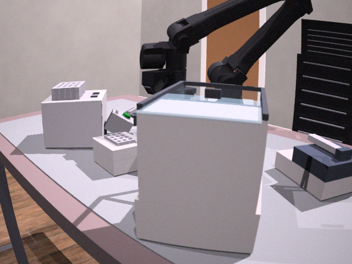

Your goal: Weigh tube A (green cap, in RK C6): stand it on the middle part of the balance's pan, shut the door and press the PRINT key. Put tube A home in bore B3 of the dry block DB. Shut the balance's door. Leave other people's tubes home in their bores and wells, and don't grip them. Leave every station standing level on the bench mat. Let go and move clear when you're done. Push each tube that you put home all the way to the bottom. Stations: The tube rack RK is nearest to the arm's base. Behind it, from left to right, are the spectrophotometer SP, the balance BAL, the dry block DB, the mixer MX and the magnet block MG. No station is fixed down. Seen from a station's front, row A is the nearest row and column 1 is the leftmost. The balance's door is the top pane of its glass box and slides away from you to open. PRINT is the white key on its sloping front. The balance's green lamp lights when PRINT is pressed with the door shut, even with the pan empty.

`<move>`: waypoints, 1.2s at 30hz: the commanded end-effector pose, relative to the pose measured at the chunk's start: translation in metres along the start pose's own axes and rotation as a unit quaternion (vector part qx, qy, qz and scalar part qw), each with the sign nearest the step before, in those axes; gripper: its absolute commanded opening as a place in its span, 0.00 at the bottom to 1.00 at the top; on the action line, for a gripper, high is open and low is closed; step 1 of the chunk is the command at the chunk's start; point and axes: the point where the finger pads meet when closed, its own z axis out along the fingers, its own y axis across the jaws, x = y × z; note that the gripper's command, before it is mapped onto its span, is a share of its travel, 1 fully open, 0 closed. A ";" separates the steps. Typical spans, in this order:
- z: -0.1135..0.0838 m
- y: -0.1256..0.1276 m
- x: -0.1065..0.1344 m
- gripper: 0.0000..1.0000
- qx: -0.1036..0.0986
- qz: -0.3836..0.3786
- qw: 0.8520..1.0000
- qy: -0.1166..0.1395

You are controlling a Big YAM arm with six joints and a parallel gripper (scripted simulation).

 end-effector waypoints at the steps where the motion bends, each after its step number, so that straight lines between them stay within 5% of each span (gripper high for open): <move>1: -0.018 -0.005 -0.020 0.09 0.007 -0.010 1.000 -0.019; 36: -0.020 -0.008 -0.022 0.09 0.008 -0.010 1.000 -0.019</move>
